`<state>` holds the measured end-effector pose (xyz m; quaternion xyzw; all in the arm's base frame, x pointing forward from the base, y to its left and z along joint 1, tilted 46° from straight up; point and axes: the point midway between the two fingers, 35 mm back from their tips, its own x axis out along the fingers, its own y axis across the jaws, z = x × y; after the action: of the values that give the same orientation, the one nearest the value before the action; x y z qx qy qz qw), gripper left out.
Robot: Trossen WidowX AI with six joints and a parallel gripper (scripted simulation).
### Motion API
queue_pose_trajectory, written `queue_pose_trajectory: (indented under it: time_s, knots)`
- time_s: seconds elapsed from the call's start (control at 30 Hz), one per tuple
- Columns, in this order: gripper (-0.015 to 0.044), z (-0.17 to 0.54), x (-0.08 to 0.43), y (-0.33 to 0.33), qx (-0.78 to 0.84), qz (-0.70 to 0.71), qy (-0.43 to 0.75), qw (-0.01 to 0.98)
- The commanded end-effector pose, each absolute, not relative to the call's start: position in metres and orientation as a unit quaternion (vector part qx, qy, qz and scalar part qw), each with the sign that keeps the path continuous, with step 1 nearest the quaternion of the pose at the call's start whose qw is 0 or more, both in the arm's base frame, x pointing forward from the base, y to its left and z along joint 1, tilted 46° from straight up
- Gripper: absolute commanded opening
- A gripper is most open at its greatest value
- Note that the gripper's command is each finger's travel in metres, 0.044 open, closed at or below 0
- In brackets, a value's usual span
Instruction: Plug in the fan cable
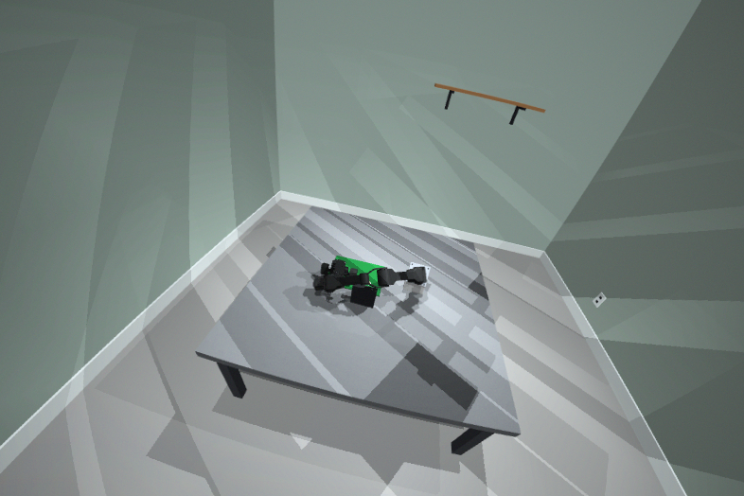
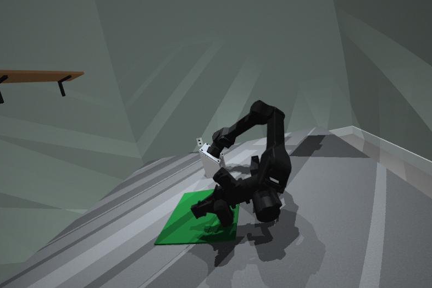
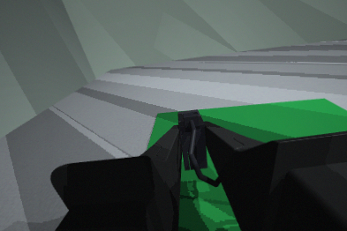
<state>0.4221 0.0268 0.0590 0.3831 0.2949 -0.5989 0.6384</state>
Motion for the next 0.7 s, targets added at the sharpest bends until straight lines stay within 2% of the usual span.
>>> queue_pose_trajectory:
  time_s: [0.0, 0.67]
  knots:
    - [0.0000, 0.0570, 0.4237, 0.0312, 0.387, -0.597, 0.294, 0.638]
    - [0.0000, 0.0481, 0.4247, 0.0403, 0.387, -0.597, 0.294, 0.638]
